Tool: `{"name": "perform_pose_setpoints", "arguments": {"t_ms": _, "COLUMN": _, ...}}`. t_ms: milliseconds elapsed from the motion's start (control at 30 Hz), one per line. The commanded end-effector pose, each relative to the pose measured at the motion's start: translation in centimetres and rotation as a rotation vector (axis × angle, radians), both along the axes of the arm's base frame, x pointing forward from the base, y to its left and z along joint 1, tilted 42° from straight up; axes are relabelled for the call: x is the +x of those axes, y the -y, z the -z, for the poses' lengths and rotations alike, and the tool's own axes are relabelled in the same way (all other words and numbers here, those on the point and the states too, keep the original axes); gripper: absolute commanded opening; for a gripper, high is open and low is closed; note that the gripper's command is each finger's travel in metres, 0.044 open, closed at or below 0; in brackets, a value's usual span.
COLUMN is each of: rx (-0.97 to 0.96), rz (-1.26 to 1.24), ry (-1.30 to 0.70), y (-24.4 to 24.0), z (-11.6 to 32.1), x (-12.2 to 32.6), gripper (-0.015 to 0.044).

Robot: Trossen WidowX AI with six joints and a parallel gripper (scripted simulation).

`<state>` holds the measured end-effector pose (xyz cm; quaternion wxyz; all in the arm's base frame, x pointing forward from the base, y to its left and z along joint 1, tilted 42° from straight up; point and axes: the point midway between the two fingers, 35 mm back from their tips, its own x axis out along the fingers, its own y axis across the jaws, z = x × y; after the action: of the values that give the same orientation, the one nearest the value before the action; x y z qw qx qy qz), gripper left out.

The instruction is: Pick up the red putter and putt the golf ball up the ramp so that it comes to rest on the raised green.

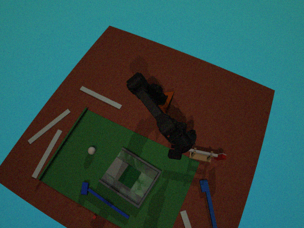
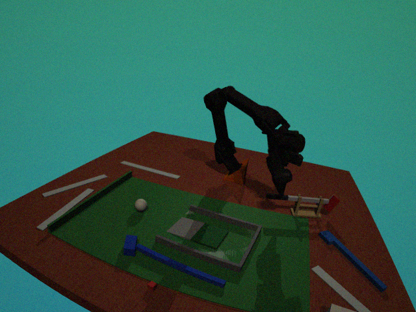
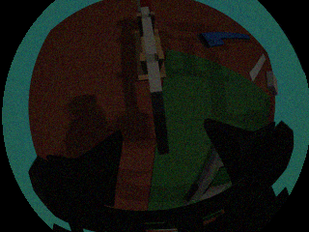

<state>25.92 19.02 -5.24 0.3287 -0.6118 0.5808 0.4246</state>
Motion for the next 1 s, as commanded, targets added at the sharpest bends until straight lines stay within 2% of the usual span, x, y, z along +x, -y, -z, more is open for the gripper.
{"name": "perform_pose_setpoints", "arguments": {"t_ms": 0, "rx": -0.012, "rz": 0.000, "ry": -0.006, "y": 1.2, "z": 0.9, "x": -0.1, "gripper": 0.0440}}
{"name": "perform_pose_setpoints", "arguments": {"t_ms": 967, "rx": -0.013, "rz": 0.000, "ry": -0.005, "y": 4.0, "z": 4.2, "x": -0.2, "gripper": 0.0440}}
